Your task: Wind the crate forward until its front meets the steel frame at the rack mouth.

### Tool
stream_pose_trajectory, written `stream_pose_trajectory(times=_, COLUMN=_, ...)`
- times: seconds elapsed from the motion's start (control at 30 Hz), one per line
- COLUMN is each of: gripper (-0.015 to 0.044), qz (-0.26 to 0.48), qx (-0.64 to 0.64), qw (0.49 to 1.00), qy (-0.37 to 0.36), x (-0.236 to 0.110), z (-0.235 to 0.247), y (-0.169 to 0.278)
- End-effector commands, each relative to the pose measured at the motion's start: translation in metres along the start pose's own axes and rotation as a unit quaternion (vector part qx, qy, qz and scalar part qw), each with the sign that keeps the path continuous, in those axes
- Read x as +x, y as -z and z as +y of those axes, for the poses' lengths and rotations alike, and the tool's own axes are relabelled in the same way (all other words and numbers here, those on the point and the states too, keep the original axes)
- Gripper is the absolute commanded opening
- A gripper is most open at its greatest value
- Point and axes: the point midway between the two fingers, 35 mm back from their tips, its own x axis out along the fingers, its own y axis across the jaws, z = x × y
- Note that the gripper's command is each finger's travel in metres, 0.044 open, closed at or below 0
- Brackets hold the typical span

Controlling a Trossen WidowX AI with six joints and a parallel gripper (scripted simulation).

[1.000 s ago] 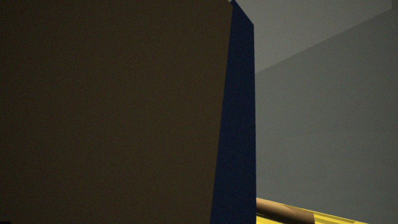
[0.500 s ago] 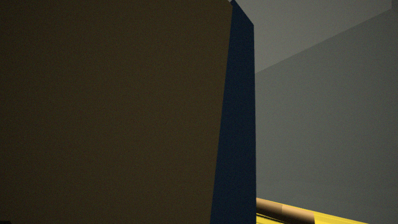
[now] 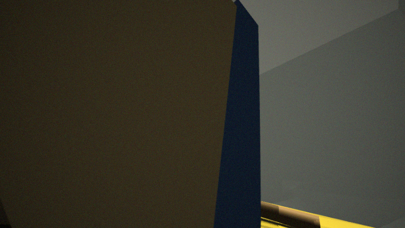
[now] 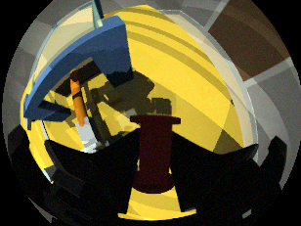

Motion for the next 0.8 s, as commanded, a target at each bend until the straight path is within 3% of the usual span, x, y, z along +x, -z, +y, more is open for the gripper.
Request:
stream_pose_trajectory(times=0.0, gripper=0.0000, qz=-0.006, qx=-0.020, qw=1.000, qy=-0.017, x=0.009, z=0.020, y=-0.015)
stream_pose_trajectory(times=0.77, gripper=0.0000, qz=-0.006, qx=-0.020, qw=1.000, qy=-0.018, x=0.015, z=0.044, y=-0.027)
